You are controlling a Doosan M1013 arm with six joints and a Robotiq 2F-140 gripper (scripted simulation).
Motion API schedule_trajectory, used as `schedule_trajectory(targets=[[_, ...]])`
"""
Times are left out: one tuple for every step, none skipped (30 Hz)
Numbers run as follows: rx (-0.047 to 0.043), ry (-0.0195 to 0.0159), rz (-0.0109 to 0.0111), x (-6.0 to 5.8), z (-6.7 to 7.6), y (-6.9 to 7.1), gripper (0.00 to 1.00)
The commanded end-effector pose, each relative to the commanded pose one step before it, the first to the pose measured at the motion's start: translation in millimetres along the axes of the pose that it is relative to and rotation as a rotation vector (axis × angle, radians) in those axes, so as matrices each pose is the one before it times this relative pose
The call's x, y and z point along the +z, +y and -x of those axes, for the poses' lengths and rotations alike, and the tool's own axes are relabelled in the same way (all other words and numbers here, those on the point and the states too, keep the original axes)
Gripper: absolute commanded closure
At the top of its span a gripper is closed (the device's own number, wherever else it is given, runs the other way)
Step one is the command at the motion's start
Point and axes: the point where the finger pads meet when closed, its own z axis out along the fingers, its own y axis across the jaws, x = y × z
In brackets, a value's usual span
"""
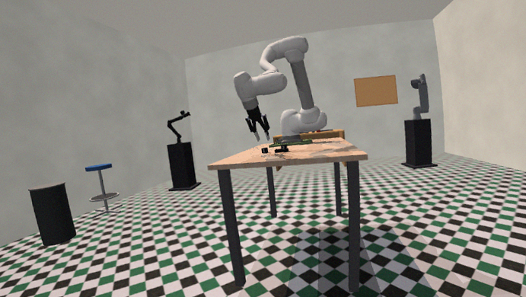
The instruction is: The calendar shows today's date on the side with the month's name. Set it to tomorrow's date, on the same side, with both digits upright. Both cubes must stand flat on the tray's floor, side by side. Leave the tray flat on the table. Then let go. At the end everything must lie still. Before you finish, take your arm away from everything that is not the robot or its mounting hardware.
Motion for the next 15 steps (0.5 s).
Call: schedule_trajectory(targets=[[-0.00032,0.04702,-0.00033,0.66,0.53,-0.03,0.59],[-0.00006,0.02929,-0.00008,0.27,0.36,0.0,0.59],[-0.00004,0.03274,-0.00004,0.15,0.41,0.0,0.59],[0.0,0.03394,0.00001,-0.02,0.42,0.0,0.59],[0.00003,0.03274,0.00006,-0.19,0.41,0.0,0.59],[0.00006,0.02929,0.0001,-0.31,0.37,0.0,0.59],[0.00006,0.02396,0.00011,-0.35,0.3,0.0,0.59],[0.00006,0.01741,0.0001,-0.31,0.21,0.0,0.59],[0.00002,0.00527,0.00003,-0.32,1.77,0.0,0.59],[0.0,0.0,0.0,-0.19,1.46,0.0,0.59],[0.0,0.0,0.0,0.0,0.0,0.0,0.59],[0.0,0.0,0.0,0.0,0.0,0.0,0.59],[0.0,0.0,0.0,-0.03,0.24,0.0,0.59],[0.0,0.00073,-0.00001,0.02,0.01,0.0,0.59],[-0.00003,0.00449,-0.00005,0.1,0.04,0.0,0.59]])
